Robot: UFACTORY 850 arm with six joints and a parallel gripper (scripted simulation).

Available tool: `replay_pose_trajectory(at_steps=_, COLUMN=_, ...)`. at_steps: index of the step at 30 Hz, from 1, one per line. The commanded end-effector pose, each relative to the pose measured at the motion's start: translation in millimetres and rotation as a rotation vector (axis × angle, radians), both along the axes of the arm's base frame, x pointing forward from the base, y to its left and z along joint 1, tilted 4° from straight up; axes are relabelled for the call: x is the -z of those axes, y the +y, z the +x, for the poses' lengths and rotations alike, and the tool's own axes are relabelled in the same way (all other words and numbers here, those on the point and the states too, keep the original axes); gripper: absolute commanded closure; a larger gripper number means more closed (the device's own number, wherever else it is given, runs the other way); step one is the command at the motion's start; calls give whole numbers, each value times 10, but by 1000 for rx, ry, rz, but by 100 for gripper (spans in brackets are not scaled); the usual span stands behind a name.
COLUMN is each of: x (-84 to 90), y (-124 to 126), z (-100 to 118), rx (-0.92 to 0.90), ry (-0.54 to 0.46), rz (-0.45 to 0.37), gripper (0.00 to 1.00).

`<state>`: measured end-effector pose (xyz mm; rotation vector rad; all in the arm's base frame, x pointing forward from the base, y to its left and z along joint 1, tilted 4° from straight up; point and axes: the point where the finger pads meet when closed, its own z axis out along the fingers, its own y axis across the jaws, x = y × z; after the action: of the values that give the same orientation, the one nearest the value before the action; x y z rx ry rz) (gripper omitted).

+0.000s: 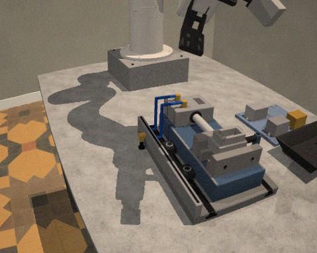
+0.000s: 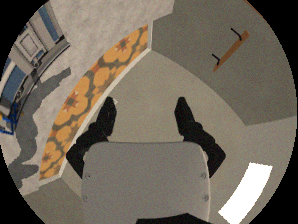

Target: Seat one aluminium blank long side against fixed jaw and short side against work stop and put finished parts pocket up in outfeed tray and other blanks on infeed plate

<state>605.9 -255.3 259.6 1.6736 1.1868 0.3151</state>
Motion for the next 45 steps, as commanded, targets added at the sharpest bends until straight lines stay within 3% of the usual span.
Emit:
replay_pose_trajectory(at_steps=1, x=-11, y=-2, z=6, rx=0, ry=-2, rz=-1, gripper=0)
replay_pose_trajectory(at_steps=24, x=20, y=4, z=-28, rx=14, ry=21, rz=-5, gripper=0)
replay_pose_trajectory(at_steps=31, x=199, y=79, z=-226, rx=81, ry=147, rz=-13, gripper=0)
replay_pose_trajectory(at_steps=34, x=199, y=79, z=-226, rx=81, ry=147, rz=-13, gripper=0)
replay_pose_trajectory(at_steps=45, x=501, y=356, z=-563, rx=147, ry=354, rz=22, gripper=0)
